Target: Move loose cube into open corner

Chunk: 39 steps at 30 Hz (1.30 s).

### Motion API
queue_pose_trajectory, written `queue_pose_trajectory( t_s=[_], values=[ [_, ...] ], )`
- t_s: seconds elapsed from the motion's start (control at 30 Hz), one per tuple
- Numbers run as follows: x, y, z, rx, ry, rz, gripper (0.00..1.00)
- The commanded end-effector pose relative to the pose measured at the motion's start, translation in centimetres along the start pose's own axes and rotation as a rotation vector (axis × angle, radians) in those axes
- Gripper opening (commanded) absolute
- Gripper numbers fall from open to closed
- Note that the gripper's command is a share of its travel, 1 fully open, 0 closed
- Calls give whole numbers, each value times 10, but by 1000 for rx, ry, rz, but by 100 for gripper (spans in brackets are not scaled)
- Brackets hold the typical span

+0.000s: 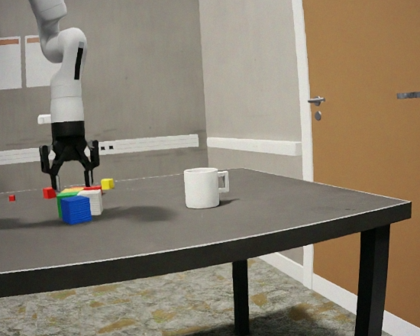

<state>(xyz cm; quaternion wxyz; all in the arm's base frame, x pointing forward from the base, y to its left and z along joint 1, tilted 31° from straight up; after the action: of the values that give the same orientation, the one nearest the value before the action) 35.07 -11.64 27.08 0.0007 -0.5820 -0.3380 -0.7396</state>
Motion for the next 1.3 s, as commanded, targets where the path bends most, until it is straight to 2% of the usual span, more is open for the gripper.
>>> queue_pose_trajectory(
  t_s=[0.0,0.53,1.27],
  values=[
    [0,0,0,0,1,0,83],
    [-4,0,0,0,1,0,83],
    [-36,0,0,0,1,-1,83]
  ],
)
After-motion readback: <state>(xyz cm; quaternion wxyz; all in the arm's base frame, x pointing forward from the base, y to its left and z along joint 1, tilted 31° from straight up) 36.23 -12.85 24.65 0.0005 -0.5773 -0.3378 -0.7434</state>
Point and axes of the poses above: the point where the finger pads meet when closed, its own x axis back along the fingers, its own z axis across the jaws, y = z × x, the point moved 8 cm from there along x, back along the fingers, and after that the axes turned 15 degrees about x, right-handed, at the moved point
